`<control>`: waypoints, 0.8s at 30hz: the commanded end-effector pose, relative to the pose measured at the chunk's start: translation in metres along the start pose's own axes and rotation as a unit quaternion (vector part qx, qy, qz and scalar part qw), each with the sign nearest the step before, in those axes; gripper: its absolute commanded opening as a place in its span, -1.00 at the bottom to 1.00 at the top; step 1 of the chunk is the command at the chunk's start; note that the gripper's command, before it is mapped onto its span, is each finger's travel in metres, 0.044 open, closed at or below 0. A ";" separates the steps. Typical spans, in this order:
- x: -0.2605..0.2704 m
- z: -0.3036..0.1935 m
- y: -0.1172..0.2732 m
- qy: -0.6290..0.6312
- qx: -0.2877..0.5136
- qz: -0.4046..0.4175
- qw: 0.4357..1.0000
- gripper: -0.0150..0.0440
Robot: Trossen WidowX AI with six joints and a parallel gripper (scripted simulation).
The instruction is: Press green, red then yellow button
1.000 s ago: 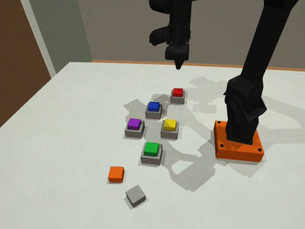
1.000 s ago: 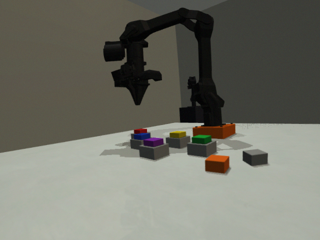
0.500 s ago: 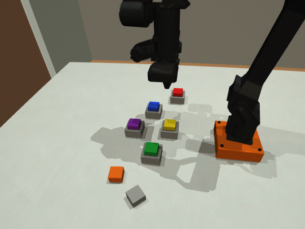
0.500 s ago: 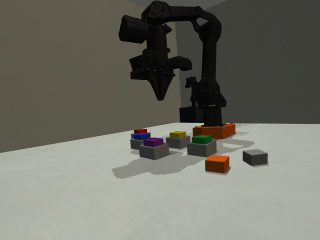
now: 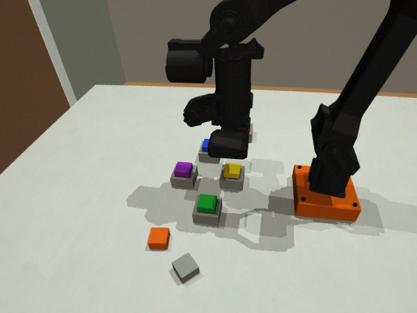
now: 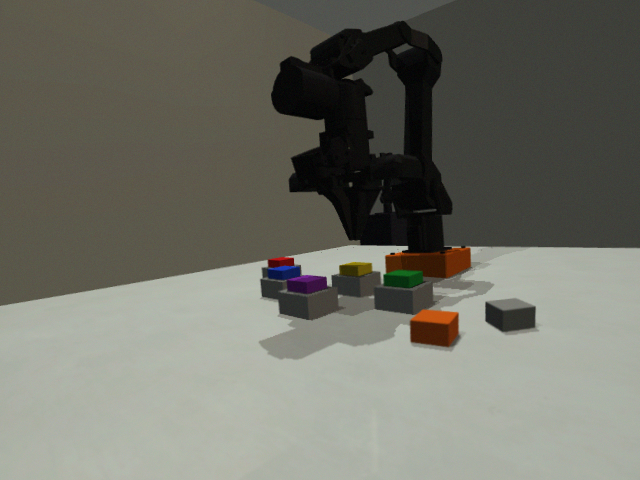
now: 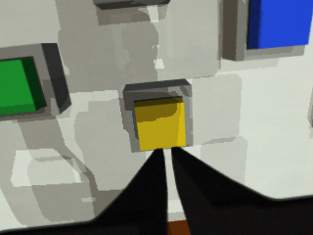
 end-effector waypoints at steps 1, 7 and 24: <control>0.000 0.001 -0.008 -0.001 -0.004 0.000 1.000 -0.42; 0.000 0.001 -0.017 -0.001 -0.004 0.000 1.000 -0.42; 0.000 0.001 -0.042 -0.001 -0.004 0.000 1.000 -0.42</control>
Point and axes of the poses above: the point midway between the two fingers, 35 mm back from their tips, its own y axis back along the fingers, its own x axis across the jaws, z = x × y, the point moved 2 cm from there along y, back along the fingers, and after that the axes turned 6 degrees about y, right-handed, at the moved point
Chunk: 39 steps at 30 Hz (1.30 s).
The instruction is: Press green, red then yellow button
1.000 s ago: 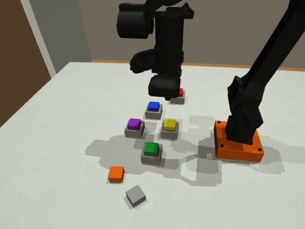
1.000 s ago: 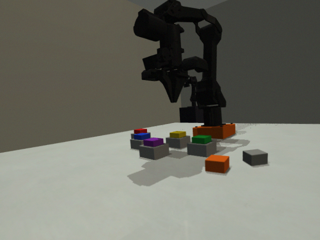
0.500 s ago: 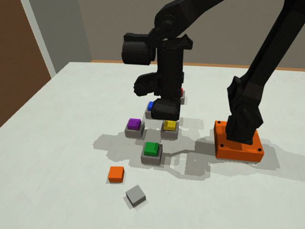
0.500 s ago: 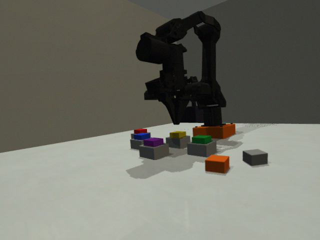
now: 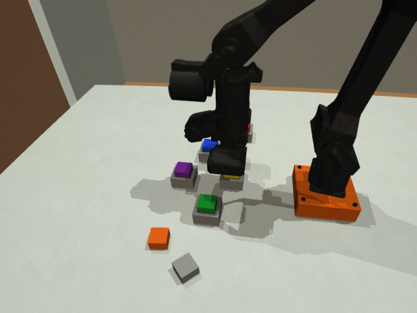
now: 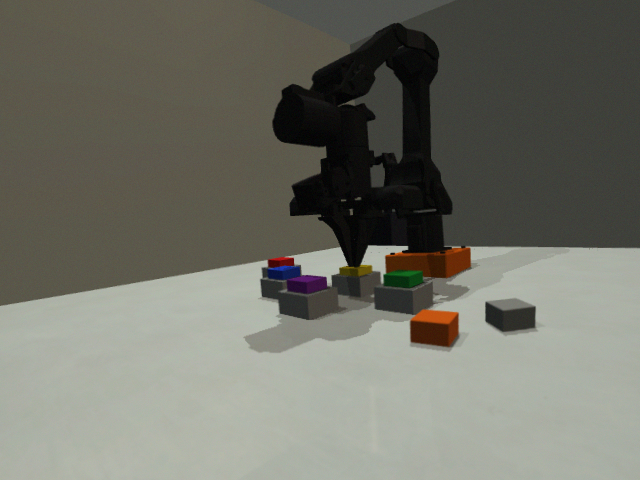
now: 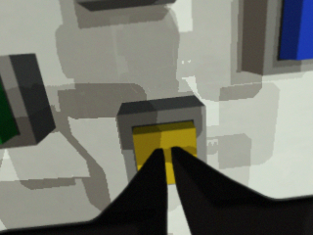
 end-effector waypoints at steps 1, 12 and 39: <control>0.001 -0.002 -0.005 0.002 0.004 0.001 1.000 -0.42; 0.001 -0.002 -0.005 0.002 0.004 0.001 1.000 -0.42; 0.126 0.070 0.074 0.019 -0.001 0.003 1.000 0.64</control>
Point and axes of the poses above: the point midway between the two fingers, 35 mm back from their tips, its own y axis back along the fingers, its own x axis across the jaws, z = x × y, the point moved 2 cm from there along y, back along the fingers, and after that the axes turned 6 degrees about y, right-handed, at the moved point
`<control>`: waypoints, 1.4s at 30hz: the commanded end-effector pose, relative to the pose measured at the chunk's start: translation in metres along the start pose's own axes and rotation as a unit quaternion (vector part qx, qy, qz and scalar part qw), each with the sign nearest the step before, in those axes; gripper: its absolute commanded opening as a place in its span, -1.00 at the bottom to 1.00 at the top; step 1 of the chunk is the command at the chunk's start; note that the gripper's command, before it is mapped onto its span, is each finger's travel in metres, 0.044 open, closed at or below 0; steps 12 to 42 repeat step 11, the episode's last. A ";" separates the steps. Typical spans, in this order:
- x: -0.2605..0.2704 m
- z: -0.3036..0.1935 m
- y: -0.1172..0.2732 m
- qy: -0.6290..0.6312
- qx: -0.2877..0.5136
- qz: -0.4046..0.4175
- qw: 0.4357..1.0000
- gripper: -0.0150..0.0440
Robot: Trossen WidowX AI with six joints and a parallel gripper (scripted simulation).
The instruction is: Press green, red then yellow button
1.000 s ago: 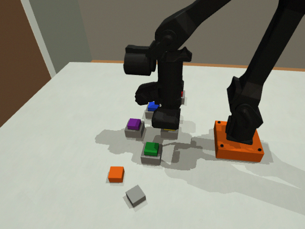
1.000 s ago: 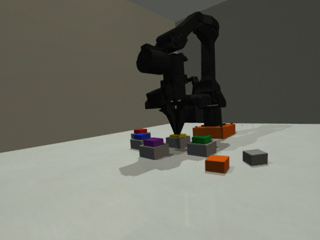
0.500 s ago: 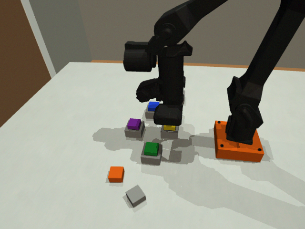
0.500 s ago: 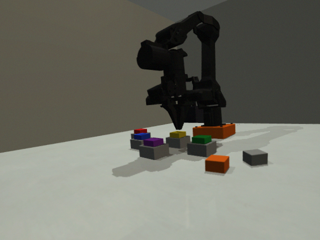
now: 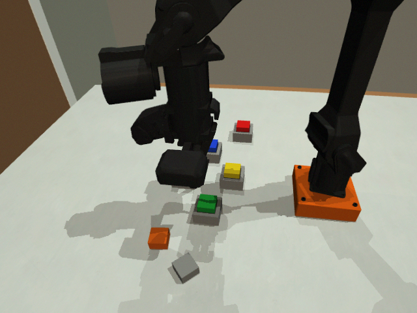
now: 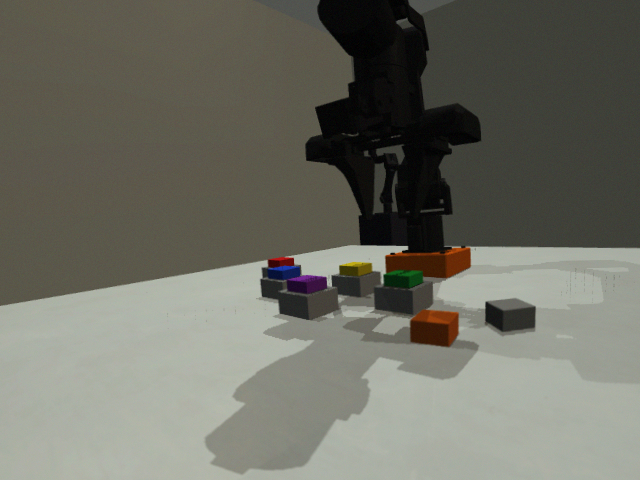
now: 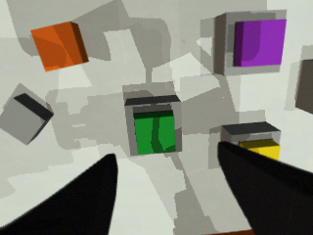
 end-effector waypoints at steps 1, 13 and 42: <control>0.054 0.016 0.014 0.000 0.000 0.004 1.000 0.73; 0.123 0.018 0.031 -0.014 0.003 0.011 1.000 0.86; 0.123 0.018 0.031 -0.014 0.003 0.011 1.000 0.86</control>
Point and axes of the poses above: the point midway between the two fingers, 35 mm back from their tips, its own y axis back along the fingers, its own x axis across the jaws, z = x × y, the point moved 2 cm from there along y, back along the fingers, and after that the axes turned 6 degrees about y, right-handed, at the moved point
